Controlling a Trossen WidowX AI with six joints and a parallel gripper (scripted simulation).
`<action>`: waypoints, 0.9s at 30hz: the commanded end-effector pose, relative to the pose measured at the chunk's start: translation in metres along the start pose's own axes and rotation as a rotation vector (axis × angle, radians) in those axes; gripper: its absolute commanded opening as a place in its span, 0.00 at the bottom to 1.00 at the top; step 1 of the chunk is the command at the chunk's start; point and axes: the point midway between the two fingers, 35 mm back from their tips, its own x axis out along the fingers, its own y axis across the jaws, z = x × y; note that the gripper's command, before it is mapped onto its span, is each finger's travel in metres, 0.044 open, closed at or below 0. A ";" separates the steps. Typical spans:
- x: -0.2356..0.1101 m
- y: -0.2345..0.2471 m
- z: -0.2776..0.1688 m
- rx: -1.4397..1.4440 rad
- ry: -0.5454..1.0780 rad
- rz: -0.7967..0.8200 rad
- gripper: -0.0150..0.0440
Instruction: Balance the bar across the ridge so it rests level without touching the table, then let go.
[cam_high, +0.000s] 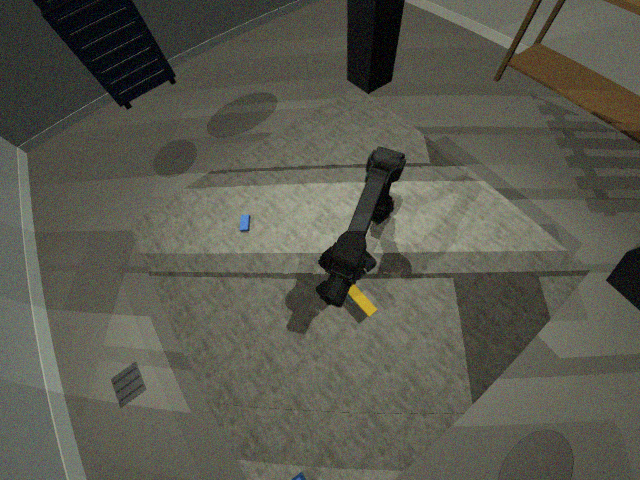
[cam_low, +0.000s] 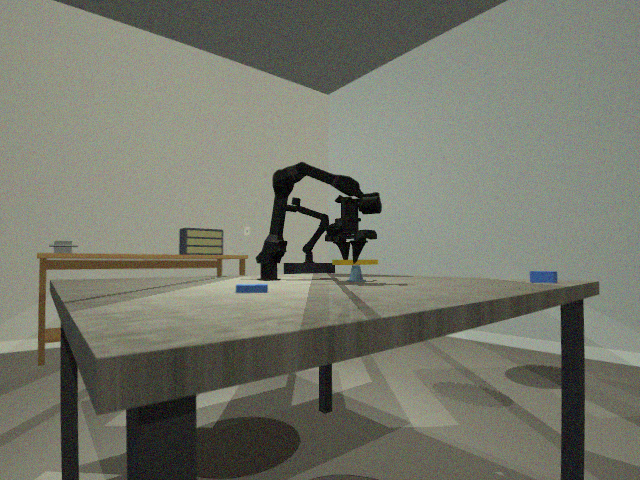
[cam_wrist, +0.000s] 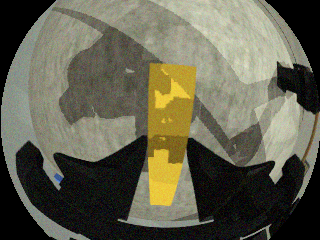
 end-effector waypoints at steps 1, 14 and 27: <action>0.000 0.000 0.000 0.000 0.000 0.000 0.57; 0.000 0.000 0.000 0.000 0.000 0.000 0.97; -0.093 0.002 0.000 0.000 0.000 0.000 1.00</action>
